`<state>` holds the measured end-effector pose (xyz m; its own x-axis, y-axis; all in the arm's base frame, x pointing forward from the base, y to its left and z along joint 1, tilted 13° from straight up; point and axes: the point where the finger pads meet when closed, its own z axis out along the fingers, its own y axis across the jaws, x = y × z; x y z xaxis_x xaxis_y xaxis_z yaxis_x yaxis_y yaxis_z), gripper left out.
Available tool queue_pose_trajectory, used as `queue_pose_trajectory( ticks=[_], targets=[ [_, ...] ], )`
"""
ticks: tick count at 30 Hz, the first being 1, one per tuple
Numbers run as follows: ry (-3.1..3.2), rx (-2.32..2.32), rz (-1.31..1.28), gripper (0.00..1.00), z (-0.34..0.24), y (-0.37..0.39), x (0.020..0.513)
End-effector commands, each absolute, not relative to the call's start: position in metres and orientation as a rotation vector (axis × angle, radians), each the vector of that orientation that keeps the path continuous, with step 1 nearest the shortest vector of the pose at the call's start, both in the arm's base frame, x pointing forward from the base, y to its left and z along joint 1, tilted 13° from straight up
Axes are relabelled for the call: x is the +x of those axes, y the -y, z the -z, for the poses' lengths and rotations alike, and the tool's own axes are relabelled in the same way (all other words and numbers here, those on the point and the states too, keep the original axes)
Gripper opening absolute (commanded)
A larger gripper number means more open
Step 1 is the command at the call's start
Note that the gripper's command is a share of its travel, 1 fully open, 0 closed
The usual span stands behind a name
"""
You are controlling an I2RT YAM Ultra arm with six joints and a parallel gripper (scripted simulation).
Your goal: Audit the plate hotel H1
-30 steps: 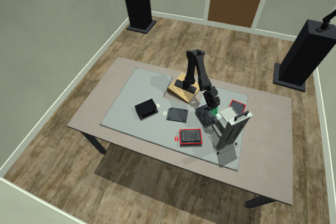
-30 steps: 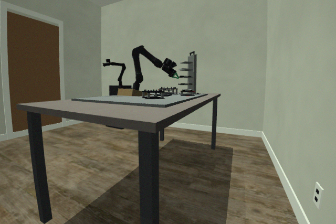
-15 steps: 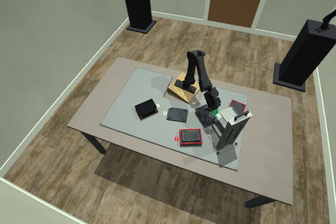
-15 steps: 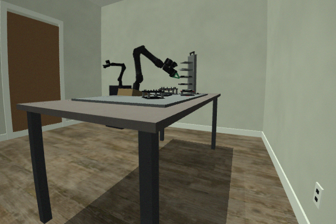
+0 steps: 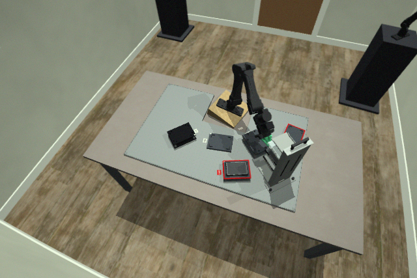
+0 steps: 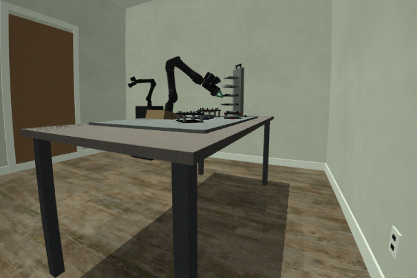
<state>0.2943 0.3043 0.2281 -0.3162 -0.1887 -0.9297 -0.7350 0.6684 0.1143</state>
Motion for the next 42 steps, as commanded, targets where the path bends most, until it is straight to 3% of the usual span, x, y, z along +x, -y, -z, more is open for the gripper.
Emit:
queue_pose_trajectory(
  ticks=[1, 29, 32, 35, 42],
  targets=[
    [-1.745, -0.703, -0.690, 0.00, -0.268, -0.311, 0.296],
    [-1.742, -0.702, -0.690, 0.00, -0.269, -0.306, 0.292],
    [-1.784, -0.713, -0.679, 0.00, -0.247, -0.299, 0.287],
    [-1.744, -0.701, -0.688, 0.00, -0.266, -0.300, 0.289],
    [-1.803, -0.712, -0.669, 0.00, -0.242, -0.286, 0.280]
  ],
)
